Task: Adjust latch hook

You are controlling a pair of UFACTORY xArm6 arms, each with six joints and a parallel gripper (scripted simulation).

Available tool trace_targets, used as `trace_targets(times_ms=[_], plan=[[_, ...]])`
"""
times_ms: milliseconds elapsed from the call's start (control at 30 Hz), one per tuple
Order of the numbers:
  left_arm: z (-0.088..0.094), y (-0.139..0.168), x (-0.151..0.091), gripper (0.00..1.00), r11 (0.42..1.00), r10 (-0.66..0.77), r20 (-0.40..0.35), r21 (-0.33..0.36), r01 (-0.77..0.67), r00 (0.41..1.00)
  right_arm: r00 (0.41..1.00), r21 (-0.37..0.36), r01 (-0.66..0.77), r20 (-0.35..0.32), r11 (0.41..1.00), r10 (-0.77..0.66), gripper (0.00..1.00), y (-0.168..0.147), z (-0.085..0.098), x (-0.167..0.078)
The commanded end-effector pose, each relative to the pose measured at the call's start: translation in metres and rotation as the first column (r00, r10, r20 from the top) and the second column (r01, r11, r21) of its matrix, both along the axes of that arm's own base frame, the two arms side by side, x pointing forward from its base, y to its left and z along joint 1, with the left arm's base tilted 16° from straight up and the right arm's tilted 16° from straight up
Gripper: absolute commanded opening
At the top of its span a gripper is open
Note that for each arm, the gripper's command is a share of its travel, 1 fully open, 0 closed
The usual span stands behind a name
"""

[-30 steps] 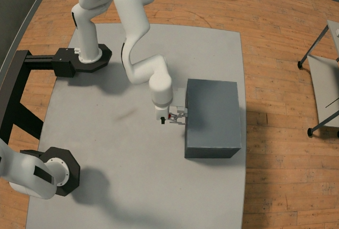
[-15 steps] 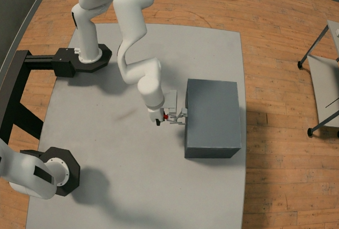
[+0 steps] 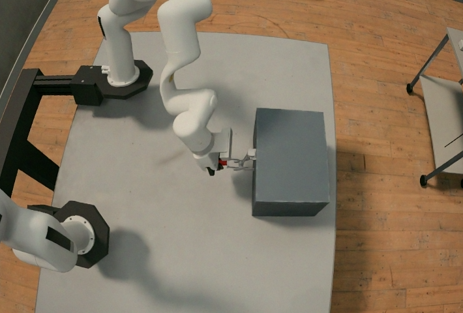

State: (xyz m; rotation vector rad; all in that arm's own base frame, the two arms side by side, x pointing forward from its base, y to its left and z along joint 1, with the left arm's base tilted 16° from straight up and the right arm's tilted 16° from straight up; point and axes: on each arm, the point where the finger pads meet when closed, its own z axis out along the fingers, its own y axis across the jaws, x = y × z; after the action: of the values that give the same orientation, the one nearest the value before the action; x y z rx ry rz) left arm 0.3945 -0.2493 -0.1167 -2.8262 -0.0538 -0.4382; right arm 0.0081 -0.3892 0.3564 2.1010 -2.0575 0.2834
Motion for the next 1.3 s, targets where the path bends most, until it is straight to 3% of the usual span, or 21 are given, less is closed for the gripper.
trace_targets(times_ms=[0, 300, 667, 1267], plan=[[-0.016, 0.005, 0.005, 0.19, 1.000, -0.021, 0.111, 0.006, 0.021, 0.994, 1.000, -0.004, 0.000, 0.000, 1.000, 0.000, 1.00, -0.001, 0.002, 0.000], [-0.040, 0.013, 0.016, 0.19, 0.998, -0.055, 0.228, 0.022, 0.052, 0.972, 1.000, -0.004, 0.000, 0.000, 1.000, 0.000, 1.00, -0.001, 0.002, 0.000], [-0.055, 0.018, 0.030, 0.19, 0.997, -0.081, 0.312, 0.035, 0.073, 0.947, 1.000, -0.004, 0.000, 0.000, 1.000, 0.000, 1.00, -0.001, 0.002, 0.000], [-0.060, 0.020, 0.036, 0.19, 0.996, -0.087, 0.333, 0.038, 0.079, 0.939, 1.000, -0.004, 0.000, 0.000, 1.000, 0.000, 1.00, -0.001, 0.002, 0.000]])
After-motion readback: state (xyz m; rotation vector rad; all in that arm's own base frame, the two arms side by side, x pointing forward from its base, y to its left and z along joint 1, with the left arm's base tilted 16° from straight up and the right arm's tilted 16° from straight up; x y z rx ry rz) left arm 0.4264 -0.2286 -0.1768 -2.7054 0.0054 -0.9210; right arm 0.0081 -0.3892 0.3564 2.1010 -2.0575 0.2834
